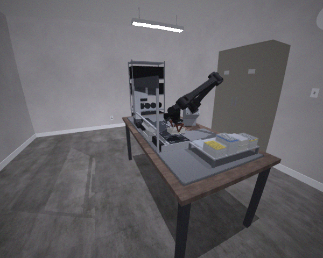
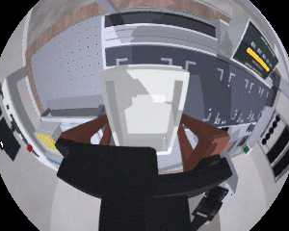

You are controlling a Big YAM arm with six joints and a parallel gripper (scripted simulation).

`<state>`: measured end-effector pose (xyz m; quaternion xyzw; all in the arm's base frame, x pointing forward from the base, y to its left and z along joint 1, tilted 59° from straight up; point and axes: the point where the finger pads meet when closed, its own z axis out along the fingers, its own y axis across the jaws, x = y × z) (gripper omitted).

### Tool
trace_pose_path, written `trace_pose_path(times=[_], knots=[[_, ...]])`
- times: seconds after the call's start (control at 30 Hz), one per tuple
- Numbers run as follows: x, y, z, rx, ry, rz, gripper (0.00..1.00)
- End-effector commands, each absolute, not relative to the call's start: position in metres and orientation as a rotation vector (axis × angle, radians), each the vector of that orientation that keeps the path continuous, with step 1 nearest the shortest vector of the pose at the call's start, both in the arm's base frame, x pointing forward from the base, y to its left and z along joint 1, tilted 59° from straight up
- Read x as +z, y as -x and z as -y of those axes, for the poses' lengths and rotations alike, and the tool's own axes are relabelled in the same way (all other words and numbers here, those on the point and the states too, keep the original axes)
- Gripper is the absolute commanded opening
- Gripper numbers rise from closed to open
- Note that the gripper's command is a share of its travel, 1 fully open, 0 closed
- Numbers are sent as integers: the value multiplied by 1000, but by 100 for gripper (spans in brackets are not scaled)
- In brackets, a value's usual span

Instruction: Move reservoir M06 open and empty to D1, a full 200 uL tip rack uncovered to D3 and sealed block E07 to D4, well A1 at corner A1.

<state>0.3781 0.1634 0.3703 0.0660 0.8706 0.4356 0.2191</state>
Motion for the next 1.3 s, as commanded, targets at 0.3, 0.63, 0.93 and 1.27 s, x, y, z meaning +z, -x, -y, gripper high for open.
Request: trace_pose_path(times=[0.3, 0.63, 0.93, 1.27], knots=[[368, -390, -181, 1215, -177, -2394, 0], [356, -396, -192, 1215, -182, -2400, 0], [360, -396, -200, 1219, -168, -2378, 0], [357, -403, -201, 1210, -173, -2375, 0]])
